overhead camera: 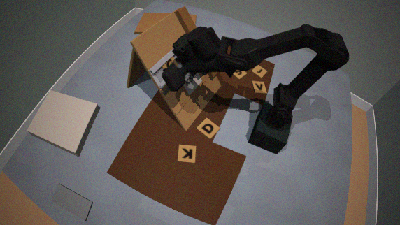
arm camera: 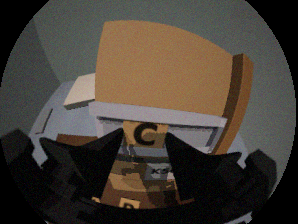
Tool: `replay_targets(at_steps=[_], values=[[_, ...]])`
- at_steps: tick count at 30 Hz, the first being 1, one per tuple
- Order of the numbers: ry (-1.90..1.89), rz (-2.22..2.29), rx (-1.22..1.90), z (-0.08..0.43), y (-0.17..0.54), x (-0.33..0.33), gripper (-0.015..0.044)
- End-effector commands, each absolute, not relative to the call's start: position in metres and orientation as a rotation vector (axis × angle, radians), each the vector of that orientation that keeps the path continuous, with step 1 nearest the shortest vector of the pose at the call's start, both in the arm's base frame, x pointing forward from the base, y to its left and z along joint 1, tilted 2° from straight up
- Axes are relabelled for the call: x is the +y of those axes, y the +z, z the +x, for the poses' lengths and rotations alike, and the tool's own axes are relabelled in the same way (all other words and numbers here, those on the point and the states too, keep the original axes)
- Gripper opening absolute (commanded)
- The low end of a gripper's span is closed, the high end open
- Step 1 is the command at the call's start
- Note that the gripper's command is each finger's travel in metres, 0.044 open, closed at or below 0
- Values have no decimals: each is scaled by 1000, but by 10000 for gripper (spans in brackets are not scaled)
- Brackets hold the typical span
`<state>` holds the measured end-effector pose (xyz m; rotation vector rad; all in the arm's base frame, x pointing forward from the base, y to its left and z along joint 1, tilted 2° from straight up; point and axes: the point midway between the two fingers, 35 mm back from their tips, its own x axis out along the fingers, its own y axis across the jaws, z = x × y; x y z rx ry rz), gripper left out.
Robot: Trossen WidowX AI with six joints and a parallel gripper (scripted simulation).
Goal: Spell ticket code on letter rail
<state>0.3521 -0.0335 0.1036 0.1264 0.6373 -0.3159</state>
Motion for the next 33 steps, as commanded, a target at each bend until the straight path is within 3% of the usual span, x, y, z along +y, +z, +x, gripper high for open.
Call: replay_targets(at_steps=[1,33], values=[[-312,122,638,351,103,-36,0],[-313,120,638,345,103,-53,0]])
